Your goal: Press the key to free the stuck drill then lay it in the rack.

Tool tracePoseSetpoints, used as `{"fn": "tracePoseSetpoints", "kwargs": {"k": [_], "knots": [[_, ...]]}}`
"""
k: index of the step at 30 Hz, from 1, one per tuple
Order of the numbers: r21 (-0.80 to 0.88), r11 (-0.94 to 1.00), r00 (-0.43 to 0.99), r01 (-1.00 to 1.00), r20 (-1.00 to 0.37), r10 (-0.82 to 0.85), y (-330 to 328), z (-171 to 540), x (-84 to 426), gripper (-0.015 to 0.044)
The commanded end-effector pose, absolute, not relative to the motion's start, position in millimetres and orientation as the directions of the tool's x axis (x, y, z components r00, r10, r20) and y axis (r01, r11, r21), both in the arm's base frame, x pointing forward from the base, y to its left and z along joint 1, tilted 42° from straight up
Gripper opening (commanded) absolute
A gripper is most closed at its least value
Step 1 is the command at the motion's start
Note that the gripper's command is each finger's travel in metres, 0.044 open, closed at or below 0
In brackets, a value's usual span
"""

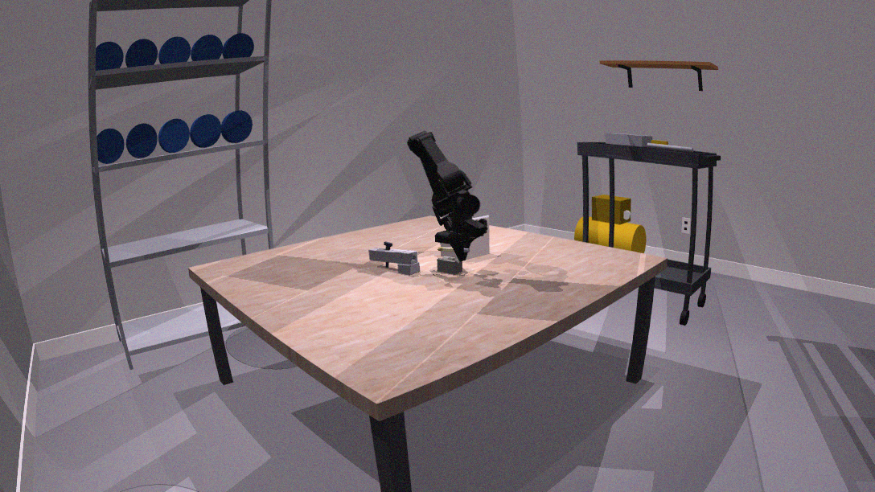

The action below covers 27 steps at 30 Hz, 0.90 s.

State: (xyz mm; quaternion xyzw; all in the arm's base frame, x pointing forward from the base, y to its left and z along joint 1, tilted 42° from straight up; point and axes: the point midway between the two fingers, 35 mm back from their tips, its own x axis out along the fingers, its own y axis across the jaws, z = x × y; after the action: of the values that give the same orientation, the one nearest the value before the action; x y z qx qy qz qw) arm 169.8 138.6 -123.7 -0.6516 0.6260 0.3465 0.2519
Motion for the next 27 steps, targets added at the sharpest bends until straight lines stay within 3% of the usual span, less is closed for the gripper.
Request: {"fn": "tracePoseSetpoints", "kwargs": {"k": [1,27], "knots": [[0.116,-0.094,-0.027,-0.989,-0.759,-0.651,131,-128,168,0.0],[0.115,-0.094,-0.027,-0.989,-0.758,-0.652,119,-144,168,0.0]]}}
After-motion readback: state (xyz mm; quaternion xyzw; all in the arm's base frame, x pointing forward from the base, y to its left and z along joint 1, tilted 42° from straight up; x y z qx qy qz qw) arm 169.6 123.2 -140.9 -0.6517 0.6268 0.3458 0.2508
